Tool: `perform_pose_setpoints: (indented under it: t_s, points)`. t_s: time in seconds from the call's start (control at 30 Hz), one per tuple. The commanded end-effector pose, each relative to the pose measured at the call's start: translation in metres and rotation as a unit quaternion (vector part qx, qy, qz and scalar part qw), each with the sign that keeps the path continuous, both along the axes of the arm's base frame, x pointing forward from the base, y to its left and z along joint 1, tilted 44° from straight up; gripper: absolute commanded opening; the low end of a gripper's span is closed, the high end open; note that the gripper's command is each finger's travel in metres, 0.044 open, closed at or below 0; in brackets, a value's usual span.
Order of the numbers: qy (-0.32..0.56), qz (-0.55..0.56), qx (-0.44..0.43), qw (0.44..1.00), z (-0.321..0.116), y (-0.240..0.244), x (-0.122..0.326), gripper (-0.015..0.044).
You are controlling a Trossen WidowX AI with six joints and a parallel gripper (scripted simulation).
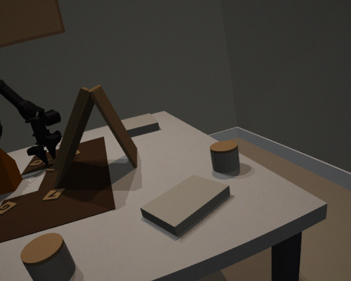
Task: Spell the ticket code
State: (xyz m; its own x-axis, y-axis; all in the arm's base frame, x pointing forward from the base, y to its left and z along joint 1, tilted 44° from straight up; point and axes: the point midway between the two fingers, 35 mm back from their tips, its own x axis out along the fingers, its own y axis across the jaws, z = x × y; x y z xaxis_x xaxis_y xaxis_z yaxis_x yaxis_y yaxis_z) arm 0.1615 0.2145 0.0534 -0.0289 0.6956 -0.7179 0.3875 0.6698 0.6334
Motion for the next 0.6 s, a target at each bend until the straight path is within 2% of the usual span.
perform_pose_setpoints:
  t_s: [0.0,0.1,0.37,0.57]
  points:
    - [0.001,-0.002,-0.001,1.0,-0.0003,0.0001,0.0006,0.0234]
    - [0.001,-0.002,-0.001,1.0,-0.0004,0.0001,0.0005,0.0214]
    - [0.001,-0.002,-0.001,1.0,0.0028,-0.004,0.0003,0.0004]
    - [0.001,-0.002,-0.001,1.0,0.0038,-0.0067,0.0005,0.0]
